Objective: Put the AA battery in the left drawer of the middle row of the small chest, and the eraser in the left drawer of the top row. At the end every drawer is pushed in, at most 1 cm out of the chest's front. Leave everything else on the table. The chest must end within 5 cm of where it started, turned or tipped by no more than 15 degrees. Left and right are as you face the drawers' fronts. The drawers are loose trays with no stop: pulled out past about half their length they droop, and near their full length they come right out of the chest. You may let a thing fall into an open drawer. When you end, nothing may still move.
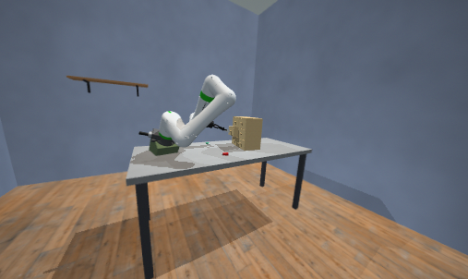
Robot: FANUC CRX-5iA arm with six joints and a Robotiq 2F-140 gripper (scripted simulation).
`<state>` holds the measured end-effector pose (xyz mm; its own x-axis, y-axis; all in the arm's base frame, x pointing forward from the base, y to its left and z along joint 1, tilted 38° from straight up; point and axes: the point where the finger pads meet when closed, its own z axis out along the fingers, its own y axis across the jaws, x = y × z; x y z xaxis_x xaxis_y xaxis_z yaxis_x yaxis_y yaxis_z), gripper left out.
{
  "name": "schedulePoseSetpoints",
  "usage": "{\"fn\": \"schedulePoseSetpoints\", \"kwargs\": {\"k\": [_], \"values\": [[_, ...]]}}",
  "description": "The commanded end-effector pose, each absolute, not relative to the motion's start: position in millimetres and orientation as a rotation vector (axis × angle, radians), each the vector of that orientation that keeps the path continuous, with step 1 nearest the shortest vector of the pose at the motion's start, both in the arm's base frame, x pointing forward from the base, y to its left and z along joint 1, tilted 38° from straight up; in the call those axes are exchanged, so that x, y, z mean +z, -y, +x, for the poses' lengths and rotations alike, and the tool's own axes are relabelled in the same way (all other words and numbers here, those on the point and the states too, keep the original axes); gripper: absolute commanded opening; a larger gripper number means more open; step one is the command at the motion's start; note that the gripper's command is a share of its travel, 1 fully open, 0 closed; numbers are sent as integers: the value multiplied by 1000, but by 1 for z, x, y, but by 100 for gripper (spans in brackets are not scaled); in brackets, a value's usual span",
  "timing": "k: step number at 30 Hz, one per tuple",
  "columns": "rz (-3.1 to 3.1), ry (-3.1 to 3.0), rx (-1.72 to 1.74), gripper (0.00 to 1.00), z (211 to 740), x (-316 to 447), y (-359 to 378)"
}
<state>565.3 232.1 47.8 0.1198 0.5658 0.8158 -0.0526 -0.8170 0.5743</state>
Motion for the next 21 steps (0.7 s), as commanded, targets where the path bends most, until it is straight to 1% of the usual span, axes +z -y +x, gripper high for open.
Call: {"fn": "schedulePoseSetpoints", "kwargs": {"k": [1, 21], "values": [[1936, -496, 1745, 0, 570, 49, -233], [1936, -496, 1745, 0, 599, 55, -235]]}}
